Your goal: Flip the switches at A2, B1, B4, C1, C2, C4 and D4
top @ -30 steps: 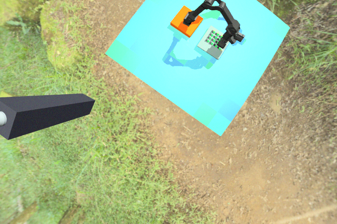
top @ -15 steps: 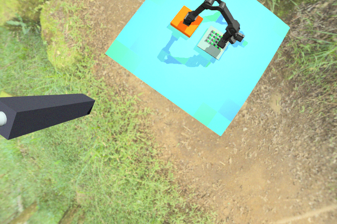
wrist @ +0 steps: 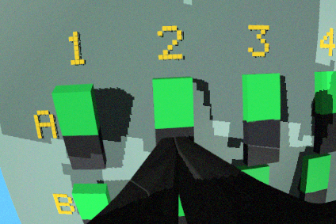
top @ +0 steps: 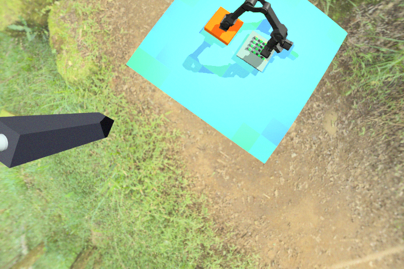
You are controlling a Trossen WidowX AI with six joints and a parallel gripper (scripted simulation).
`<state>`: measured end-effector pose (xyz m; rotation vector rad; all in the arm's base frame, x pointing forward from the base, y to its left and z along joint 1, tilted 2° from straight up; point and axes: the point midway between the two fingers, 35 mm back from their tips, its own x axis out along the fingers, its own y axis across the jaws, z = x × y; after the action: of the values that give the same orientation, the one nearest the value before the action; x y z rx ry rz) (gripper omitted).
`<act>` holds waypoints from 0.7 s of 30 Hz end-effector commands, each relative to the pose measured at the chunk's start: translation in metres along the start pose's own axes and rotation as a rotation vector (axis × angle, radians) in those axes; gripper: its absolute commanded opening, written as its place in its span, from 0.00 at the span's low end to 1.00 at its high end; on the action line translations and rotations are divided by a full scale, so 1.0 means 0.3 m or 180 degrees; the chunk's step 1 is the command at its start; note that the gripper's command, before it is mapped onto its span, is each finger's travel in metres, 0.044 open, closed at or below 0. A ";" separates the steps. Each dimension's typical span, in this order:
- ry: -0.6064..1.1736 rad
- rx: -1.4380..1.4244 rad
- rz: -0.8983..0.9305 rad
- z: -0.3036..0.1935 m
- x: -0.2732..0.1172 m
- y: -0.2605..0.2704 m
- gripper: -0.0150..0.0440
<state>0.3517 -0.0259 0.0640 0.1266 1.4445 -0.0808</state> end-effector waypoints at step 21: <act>0.0117 0.0013 -0.0013 0.005 -0.208 -0.001 0.25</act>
<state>0.3481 -0.0273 0.1202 0.1315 1.4696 -0.0852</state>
